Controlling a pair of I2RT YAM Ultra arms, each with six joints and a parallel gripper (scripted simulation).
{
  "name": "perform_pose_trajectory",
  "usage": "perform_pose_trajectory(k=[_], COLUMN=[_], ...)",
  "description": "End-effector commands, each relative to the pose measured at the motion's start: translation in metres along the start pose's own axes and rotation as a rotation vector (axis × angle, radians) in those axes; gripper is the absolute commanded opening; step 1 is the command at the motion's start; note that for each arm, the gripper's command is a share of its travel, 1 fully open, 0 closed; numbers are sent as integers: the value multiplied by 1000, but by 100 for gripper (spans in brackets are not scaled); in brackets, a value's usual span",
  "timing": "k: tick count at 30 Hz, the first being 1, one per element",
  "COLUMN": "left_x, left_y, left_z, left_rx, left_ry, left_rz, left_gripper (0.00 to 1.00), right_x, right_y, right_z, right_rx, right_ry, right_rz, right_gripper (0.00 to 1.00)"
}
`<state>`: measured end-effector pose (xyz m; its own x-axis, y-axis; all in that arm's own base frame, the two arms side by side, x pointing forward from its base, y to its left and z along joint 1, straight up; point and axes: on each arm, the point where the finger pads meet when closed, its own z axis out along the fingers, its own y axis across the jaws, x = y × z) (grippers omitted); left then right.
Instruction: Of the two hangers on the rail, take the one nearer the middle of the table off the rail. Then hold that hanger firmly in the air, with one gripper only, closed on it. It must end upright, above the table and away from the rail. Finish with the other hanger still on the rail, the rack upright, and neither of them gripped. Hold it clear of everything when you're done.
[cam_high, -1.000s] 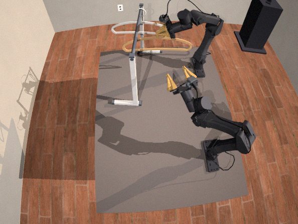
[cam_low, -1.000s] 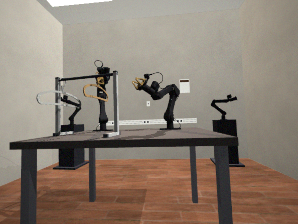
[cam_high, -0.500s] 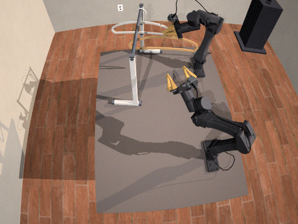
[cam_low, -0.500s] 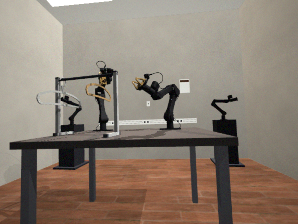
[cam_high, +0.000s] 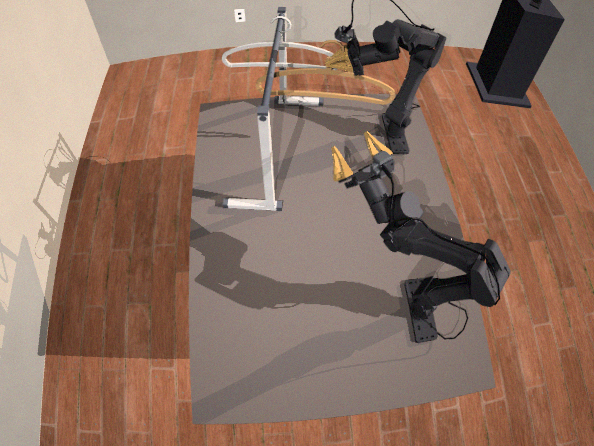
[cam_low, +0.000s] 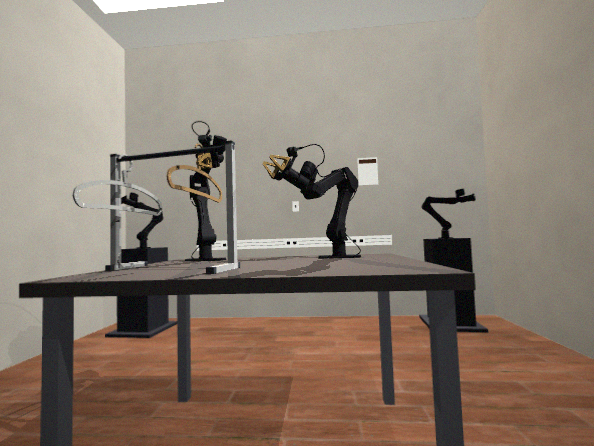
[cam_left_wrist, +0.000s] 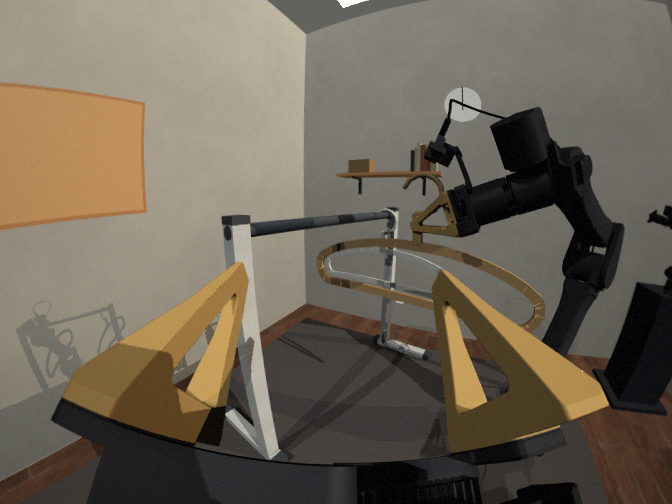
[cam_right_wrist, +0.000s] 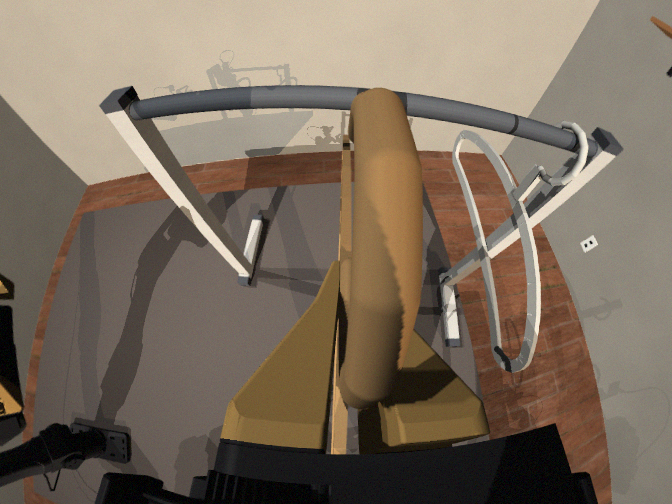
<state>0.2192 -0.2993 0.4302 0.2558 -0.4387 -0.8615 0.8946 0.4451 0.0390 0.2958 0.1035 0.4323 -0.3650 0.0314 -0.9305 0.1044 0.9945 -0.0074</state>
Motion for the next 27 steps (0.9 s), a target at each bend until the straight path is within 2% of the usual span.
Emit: perform_pose_trajectory(k=[1, 6, 13, 27], left_x=[-8, -8, -21, -12], left_y=[-7, -11, -8, -9], left_z=[3, -7, -9, -10], left_rx=[53, 100, 89, 92], left_ry=[31, 103, 74, 92], left_rz=[-22, -45, -26, -32], left_gripper=[100, 100, 100, 100], right_x=[-6, -6, -6, -8], right_y=[-4, -4, -4, -5], right_z=[-3, -3, -3, -4], right_rx=[17, 17, 17, 13], right_ry=[-27, -27, -27, -29], right_rz=[21, 21, 21, 24], right_gripper=[0, 0, 0, 0])
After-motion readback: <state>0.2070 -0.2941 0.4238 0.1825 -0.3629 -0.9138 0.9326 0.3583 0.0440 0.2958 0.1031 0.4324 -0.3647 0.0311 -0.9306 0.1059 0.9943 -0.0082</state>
